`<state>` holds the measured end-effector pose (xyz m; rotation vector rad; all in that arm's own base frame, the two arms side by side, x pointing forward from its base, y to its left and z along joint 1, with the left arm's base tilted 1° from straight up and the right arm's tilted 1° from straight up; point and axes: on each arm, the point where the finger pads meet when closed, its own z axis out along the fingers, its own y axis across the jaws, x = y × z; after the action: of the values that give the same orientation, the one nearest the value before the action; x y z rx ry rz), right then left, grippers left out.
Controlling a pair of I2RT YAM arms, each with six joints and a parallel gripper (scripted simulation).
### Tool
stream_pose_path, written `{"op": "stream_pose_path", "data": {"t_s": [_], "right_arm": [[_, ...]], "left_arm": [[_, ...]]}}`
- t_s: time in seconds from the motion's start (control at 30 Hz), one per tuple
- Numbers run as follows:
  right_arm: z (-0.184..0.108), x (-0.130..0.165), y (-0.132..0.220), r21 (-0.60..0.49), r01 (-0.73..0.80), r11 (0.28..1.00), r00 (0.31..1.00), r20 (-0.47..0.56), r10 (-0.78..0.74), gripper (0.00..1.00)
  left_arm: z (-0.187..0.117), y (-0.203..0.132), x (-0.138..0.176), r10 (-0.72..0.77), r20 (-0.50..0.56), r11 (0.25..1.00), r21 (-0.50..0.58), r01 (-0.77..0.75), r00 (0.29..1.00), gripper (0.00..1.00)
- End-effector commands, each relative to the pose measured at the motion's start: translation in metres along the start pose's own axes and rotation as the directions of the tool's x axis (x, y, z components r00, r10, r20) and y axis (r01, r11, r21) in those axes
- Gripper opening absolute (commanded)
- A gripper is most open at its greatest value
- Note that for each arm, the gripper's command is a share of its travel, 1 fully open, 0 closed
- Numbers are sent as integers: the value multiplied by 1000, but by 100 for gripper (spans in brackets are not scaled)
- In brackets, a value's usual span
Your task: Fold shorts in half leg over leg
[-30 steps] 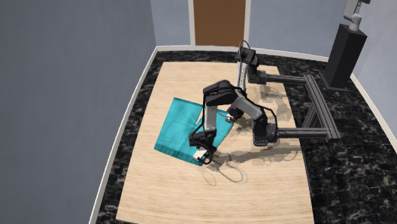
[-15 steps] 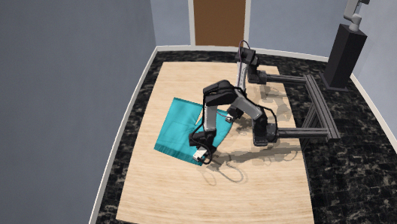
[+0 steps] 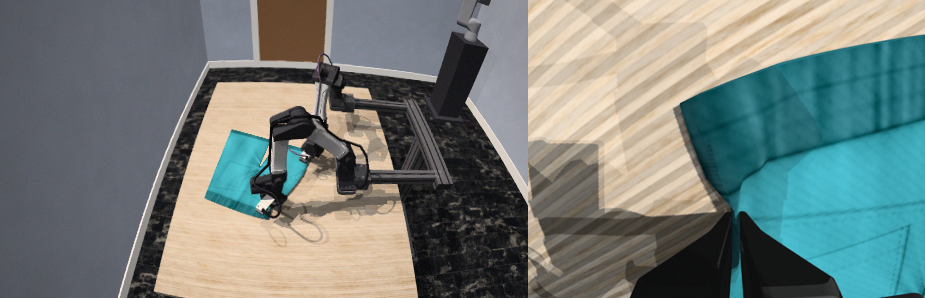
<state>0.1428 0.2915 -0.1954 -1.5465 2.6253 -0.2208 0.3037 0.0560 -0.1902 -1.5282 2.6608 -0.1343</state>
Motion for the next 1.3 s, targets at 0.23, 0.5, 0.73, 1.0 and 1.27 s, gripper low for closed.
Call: {"op": "stream_pose_path", "data": {"t_s": [0.23, 0.5, 0.73, 1.0, 1.27], "right_arm": [[25, 30, -21, 34, -16, 999, 994, -105, 19, 4], [26, 34, -22, 43, -13, 999, 994, -110, 18, 4], [26, 34, -22, 43, -13, 999, 994, -109, 18, 0], [26, 34, -22, 43, -14, 999, 994, -110, 18, 0], [-8, 9, -39, 35, -30, 999, 999, -35, 31, 0]], "left_arm": [[22, -25, 13, 35, -39, 996, 78, -32, 999, 4], [22, -27, 13, 40, -41, 996, 77, -37, 998, 4], [21, -28, 11, 40, -39, 996, 79, -37, 998, 0], [21, -28, 11, 40, -38, 996, 79, -37, 998, 0], [-15, -54, -1, 41, 7, 995, 94, -41, 999, 0]]}}
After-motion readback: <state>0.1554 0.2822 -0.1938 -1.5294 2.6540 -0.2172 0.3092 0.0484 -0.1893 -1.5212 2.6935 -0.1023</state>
